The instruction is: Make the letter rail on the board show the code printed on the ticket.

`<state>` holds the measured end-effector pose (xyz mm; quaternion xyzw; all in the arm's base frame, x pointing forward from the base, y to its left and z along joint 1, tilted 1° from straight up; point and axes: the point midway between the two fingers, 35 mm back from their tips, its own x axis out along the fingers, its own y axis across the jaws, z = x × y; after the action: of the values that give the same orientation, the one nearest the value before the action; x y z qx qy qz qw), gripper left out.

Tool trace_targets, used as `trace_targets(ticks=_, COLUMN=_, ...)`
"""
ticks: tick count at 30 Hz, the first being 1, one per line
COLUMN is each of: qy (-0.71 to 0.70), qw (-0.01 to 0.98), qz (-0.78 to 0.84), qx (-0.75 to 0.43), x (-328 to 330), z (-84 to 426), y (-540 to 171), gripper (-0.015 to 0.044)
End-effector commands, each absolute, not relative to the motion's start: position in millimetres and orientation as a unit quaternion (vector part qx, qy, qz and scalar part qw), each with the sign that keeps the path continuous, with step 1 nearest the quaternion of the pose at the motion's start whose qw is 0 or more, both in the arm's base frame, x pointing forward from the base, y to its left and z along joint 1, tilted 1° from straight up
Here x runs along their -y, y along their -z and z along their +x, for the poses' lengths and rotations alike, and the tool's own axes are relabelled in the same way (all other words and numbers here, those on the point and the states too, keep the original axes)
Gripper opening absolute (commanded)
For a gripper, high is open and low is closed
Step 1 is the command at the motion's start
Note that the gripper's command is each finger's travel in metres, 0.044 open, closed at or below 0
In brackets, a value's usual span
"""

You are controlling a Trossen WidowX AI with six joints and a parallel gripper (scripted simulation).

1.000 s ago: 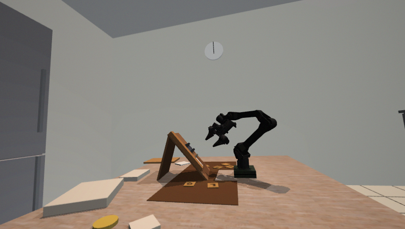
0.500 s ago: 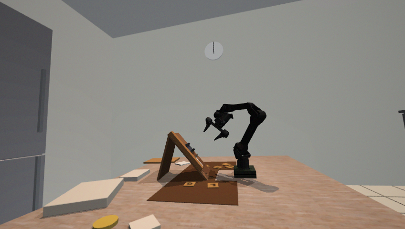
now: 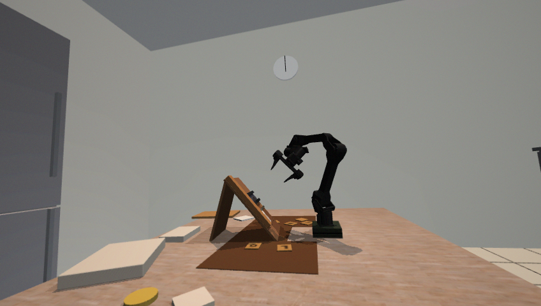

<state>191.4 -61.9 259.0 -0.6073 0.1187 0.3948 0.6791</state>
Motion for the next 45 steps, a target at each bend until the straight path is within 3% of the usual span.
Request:
trace_targets(ticks=1, qy=-0.396, qw=0.676, qz=-0.61, qx=-0.114, x=63, z=193, y=-260, gripper=0.044)
trace_targets(ticks=7, qy=-0.404, qw=0.673, qz=-0.607, qx=-0.124, x=62, z=194, y=-262, gripper=0.044)
trace_targets(ticks=18, qy=-0.406, qw=0.632, qz=-0.594, qx=-0.287, x=42, z=224, y=-307, gripper=0.044)
trace_targets(ticks=32, qy=-0.405, qw=0.632, qz=-0.595, qx=-0.289, x=41, z=225, y=-308, gripper=0.044)
trace_targets(ticks=33, qy=-0.407, qw=0.632, qz=-0.593, qx=-0.289, x=40, z=226, y=-306, gripper=0.0414)
trace_targets(ticks=36, qy=-0.433, qw=0.631, qz=-0.569, qx=-0.301, x=23, z=242, y=-283, gripper=0.034)
trace_targets(ticks=45, qy=-0.509, qw=0.593, qz=-0.503, qx=-0.37, x=-70, z=267, y=-186, gripper=0.034)
